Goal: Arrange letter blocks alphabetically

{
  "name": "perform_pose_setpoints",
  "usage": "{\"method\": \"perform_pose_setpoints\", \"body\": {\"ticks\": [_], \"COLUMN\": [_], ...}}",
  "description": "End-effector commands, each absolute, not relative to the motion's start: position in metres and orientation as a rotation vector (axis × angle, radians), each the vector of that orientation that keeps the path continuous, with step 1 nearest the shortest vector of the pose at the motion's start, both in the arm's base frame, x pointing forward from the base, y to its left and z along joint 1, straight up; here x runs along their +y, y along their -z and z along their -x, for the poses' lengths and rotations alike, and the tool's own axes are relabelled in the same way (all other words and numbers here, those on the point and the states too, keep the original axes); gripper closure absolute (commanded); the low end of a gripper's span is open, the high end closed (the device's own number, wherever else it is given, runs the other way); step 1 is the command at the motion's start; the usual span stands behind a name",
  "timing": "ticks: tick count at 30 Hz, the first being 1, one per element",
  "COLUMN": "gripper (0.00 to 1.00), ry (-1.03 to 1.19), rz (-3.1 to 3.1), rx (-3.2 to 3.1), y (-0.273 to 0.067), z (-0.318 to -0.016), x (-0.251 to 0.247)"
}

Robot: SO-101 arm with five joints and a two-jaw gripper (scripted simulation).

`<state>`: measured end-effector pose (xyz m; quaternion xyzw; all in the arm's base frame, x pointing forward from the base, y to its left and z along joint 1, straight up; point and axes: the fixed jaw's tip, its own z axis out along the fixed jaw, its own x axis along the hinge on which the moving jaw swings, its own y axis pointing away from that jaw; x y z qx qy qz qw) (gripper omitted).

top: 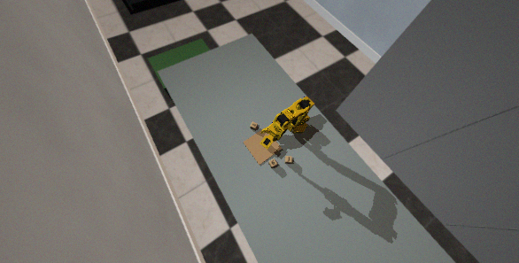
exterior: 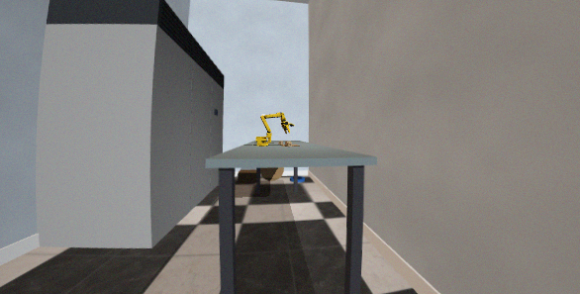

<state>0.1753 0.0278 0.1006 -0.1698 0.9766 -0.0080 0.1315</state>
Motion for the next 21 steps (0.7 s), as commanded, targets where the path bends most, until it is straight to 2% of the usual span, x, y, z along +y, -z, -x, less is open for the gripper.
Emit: {"method": "perform_pose_setpoints", "body": {"ticks": [1, 12, 21], "gripper": [0.65, 0.65, 0.65], "ry": [0.02, 0.003, 0.0], "rz": [0.513, 0.553, 0.558], "rx": [2.846, 3.063, 3.092], "y": [-0.099, -0.065, -0.061], "z": [-0.183, -0.175, -0.174], "x": [0.03, 0.029, 0.029]}}
